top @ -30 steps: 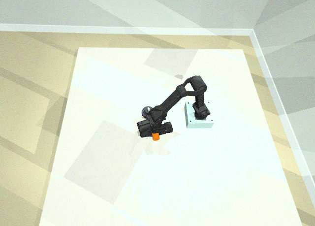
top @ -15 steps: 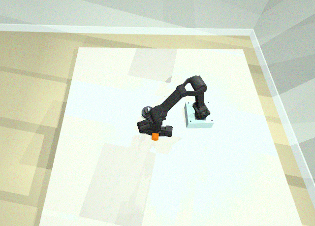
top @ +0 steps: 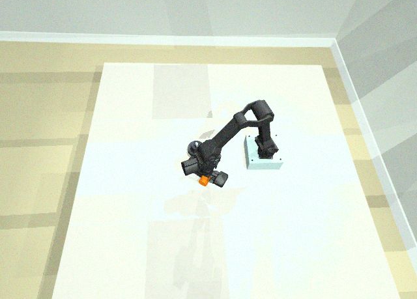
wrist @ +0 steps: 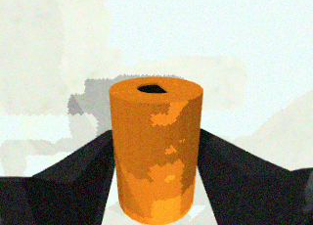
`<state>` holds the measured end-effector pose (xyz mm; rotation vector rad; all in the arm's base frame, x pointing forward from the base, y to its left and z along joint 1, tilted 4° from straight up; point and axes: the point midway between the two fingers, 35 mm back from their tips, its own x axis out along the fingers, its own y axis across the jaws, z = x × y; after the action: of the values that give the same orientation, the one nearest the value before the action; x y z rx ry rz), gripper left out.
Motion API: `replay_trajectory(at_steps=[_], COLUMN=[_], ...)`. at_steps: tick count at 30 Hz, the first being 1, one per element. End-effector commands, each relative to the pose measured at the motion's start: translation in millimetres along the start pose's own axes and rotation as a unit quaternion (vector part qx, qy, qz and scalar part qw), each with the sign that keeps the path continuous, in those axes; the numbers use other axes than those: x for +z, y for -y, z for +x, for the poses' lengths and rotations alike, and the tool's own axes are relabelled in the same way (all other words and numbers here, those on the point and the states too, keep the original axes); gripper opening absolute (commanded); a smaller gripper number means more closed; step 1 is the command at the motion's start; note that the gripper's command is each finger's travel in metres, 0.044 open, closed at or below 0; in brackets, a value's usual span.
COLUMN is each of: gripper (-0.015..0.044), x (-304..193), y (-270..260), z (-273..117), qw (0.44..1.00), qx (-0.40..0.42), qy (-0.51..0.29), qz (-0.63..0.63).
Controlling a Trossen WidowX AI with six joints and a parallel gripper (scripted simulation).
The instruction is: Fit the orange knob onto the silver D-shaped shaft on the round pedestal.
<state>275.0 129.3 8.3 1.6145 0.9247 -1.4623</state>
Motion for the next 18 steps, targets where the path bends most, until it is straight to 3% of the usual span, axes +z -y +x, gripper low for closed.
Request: replay_trajectory(at_steps=[1,8,11,18], gripper=[0.0179,0.0179,0.0258,0.0260], x=[-0.4,-0.3,-0.3,-0.3], y=[-0.7,-0.6,-0.2,-0.2], z=[1.3,13.3,11.1,11.1], qw=[1.000,1.000,1.000,1.000], qx=[0.001,0.001,0.000,0.000], qy=[0.000,0.000,0.001,0.001], qz=[0.009,0.009,0.006,0.006])
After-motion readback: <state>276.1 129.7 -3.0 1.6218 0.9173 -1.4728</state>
